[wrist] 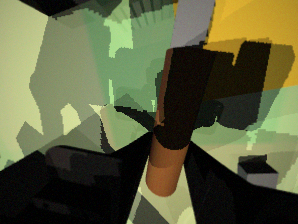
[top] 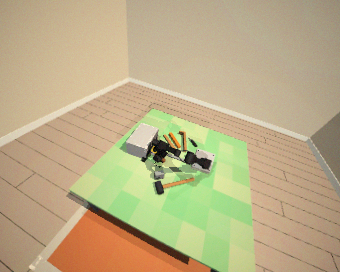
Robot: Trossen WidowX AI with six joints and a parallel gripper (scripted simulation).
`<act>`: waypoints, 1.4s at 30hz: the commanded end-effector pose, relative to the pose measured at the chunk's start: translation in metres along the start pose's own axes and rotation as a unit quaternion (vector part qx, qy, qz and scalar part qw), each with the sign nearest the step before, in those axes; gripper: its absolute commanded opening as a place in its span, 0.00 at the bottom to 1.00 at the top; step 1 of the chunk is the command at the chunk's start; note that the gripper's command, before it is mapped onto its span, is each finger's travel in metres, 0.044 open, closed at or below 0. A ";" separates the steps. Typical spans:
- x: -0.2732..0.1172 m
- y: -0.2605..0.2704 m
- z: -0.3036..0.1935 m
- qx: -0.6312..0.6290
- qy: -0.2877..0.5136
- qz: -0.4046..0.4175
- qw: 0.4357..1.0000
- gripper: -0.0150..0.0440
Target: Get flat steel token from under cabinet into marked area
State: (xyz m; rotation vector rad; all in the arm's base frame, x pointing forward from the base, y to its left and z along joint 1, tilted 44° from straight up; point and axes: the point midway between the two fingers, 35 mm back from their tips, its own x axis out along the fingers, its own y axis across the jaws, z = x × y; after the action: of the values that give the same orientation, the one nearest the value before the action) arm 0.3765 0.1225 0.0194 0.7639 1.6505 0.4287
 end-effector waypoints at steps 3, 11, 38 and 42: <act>0.000 0.001 0.007 -0.005 -0.002 0.001 1.000 0.25; 0.000 0.002 0.014 -0.005 -0.002 0.001 1.000 0.25; 0.001 -0.012 0.028 -0.006 -0.002 0.001 1.000 0.25; 0.001 -0.012 0.027 -0.006 -0.002 0.001 1.000 0.25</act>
State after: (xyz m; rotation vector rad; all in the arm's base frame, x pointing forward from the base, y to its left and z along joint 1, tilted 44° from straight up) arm 0.4007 0.1129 0.0080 0.7691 1.6433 0.4383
